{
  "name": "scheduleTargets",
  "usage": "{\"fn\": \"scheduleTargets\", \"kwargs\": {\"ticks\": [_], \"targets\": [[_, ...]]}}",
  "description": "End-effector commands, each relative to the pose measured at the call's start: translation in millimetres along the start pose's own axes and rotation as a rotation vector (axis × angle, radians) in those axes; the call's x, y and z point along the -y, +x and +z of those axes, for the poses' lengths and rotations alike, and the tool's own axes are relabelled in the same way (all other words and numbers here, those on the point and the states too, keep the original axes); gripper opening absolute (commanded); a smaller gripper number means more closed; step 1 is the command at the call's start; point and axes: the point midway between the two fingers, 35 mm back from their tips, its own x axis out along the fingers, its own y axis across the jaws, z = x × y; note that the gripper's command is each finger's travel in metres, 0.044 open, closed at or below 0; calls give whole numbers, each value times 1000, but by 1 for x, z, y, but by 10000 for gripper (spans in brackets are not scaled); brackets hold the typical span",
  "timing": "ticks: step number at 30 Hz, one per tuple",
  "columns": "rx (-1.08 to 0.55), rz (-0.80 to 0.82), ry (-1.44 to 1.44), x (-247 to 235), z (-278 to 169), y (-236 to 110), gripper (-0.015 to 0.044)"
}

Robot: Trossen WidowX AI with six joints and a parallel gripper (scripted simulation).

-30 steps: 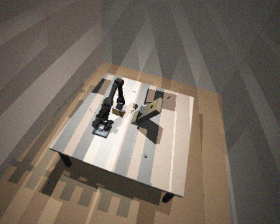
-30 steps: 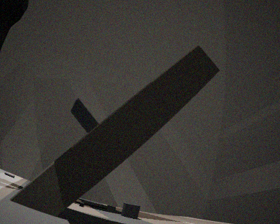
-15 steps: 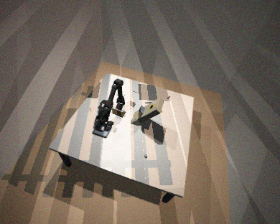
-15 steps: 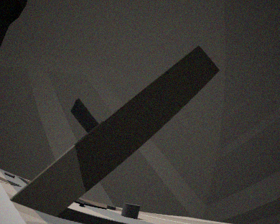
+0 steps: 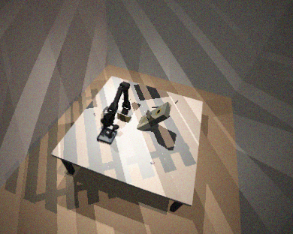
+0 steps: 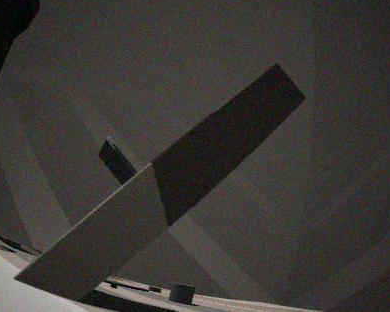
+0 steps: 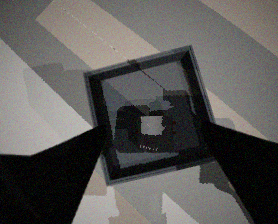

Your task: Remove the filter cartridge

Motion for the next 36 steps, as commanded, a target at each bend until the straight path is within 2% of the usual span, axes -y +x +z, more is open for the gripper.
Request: {"fn": "scheduleTargets", "kwargs": {"ticks": [1,3,4,36], "targets": [[40,4,3,-1,23,-37,440],[40,4,3,-1,23,-37,440],[49,0,4,0,21,-26,440],[49,0,4,0,21,-26,440]]}}
